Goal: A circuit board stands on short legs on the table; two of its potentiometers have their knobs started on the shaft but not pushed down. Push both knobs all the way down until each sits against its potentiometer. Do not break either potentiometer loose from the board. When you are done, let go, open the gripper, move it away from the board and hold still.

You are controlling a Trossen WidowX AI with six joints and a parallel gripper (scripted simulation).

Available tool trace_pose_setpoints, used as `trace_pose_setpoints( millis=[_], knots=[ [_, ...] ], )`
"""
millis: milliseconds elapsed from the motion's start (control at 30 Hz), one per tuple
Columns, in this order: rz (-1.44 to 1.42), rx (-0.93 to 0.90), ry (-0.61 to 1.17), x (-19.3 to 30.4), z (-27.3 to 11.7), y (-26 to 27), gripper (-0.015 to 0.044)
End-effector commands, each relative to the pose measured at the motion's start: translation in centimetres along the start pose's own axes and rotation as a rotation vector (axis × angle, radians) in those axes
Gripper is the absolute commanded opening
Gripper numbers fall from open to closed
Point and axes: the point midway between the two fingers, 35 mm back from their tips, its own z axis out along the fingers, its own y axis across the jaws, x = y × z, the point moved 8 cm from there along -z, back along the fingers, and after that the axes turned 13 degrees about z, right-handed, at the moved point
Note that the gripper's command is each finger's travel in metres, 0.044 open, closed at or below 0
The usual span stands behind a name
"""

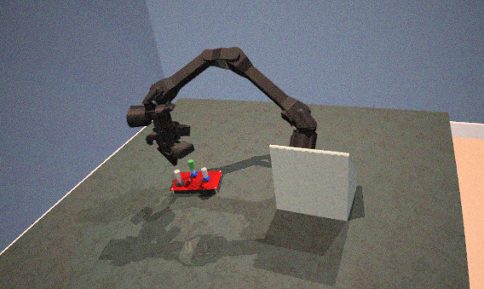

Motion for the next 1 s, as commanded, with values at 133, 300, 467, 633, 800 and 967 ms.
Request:
trace_pose_setpoints(
  millis=[133, 300, 467, 633, 800, 967],
  knots=[
    [-0.003, -0.003, 0.001, 0.1, 1.0, 0.0, 0.0],
    [-0.003, -0.003, 0.0, 0.1, 1.9, 0.0, 0.0],
    [-0.003, -0.003, 0.0, 0.0, 2.1, 0.0, 0.0],
    [-0.003, -0.003, 0.0, 0.1, 2.0, 0.0, 0.0],
    [-0.003, -0.003, 0.0, 0.0, 2.1, 0.0, 0.0],
    [-0.003, -0.003, 0.0, 0.0, 2.3, 0.0, 0.0]
  ],
)
